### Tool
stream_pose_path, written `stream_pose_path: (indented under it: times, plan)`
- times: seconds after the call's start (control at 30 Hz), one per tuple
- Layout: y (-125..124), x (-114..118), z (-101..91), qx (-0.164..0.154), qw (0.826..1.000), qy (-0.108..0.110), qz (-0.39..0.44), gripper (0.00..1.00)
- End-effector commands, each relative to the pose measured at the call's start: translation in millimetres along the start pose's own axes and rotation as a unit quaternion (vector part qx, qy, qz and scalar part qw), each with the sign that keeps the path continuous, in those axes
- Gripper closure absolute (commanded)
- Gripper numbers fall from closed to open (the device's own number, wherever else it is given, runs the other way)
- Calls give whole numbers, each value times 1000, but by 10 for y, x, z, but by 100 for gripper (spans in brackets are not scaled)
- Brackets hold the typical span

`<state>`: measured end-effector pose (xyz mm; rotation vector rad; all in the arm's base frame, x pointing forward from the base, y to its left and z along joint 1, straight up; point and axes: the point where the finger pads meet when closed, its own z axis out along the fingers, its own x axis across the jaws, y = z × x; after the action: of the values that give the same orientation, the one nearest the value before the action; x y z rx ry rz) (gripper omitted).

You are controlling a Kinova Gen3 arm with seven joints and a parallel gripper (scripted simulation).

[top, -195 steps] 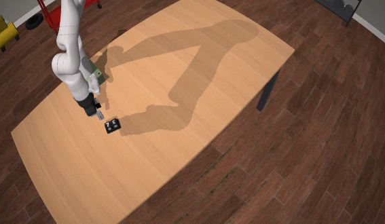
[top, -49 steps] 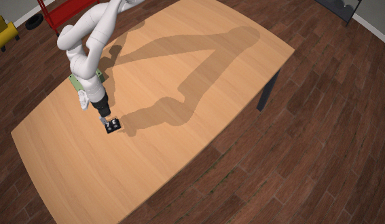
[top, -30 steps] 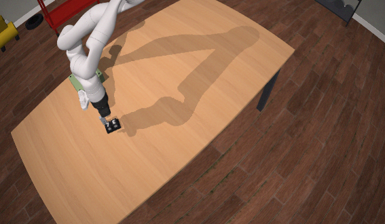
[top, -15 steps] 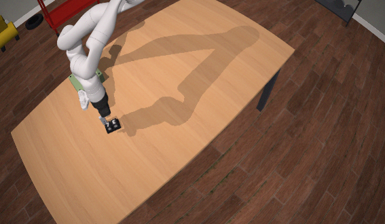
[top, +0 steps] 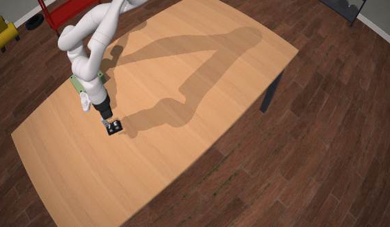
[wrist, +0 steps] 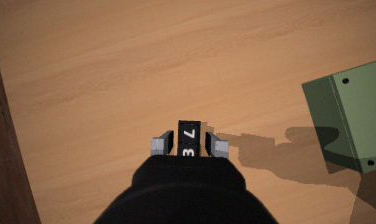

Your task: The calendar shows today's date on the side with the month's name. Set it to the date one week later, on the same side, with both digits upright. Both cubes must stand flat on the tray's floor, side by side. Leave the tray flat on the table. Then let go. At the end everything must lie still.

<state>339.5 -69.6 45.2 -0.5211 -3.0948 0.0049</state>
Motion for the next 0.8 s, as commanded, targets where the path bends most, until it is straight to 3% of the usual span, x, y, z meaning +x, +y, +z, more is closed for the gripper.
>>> stream_pose_path:
  times: [0.0,0.77]
  plan:
    - [-6,0,18,0,1000,0,1,13]
    - [-2,-4,326,0,1000,0,1,13]
